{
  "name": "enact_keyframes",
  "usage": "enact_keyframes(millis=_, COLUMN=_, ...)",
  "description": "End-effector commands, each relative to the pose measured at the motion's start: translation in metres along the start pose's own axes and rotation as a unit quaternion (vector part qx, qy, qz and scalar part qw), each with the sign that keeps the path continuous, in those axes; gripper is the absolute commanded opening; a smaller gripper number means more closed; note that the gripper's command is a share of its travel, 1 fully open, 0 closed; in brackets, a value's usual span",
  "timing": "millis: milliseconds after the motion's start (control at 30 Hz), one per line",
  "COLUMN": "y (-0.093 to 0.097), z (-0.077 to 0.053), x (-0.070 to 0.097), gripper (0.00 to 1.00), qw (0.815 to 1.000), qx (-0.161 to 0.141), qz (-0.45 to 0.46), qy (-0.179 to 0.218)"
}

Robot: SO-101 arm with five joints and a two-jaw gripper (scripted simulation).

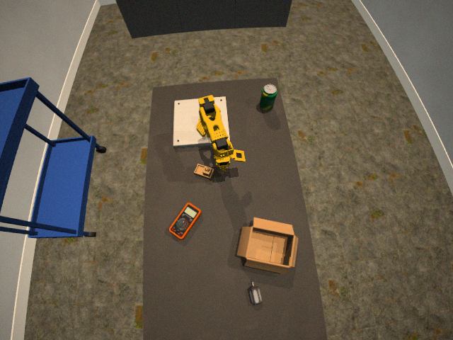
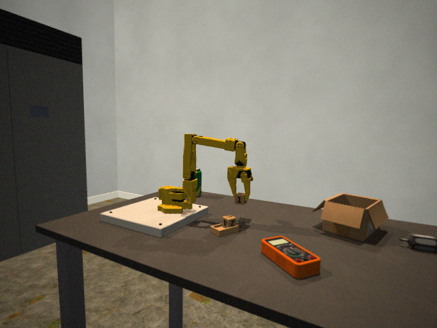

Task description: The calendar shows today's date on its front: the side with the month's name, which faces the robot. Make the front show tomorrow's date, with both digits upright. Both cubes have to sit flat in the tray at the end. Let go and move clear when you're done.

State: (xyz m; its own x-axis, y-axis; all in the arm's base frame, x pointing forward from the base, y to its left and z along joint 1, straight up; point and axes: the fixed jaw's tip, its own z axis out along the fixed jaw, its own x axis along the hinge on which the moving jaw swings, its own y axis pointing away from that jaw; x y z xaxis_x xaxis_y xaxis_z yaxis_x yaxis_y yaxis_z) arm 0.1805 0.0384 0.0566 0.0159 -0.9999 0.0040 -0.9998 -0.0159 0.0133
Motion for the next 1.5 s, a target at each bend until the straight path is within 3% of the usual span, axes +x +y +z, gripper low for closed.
enact_keyframes(millis=0, y=-0.002, z=-0.001, x=0.007, gripper=0.0, qw=1.0, qx=0.007, qz=0.016, qy=-0.002)
enact_keyframes(millis=333, y=-0.002, z=-0.001, x=0.012, gripper=0.0, qw=1.0, qx=0.007, qz=0.031, qy=-0.002)
enact_keyframes(millis=733, y=0.002, z=-0.001, x=0.057, gripper=0.0, qw=0.988, qx=0.007, qz=0.154, qy=-0.003)
enact_keyframes(millis=900, y=0.013, z=-0.001, x=0.091, gripper=0.0, qw=0.968, qx=0.006, qz=0.251, qy=-0.004)
enact_keyframes(millis=1133, y=0.038, z=0.0, x=0.132, gripper=0.0, qw=0.925, qx=0.006, qz=0.381, qy=-0.004)
enact_keyframes(millis=1233, y=0.042, z=0.0, x=0.136, gripper=0.0, qw=0.918, qx=0.006, qz=0.397, qy=-0.004)
enact_keyframes(millis=1467, y=0.062, z=0.0, x=0.156, gripper=0.0, qw=0.882, qx=0.005, qz=0.471, qy=-0.005)
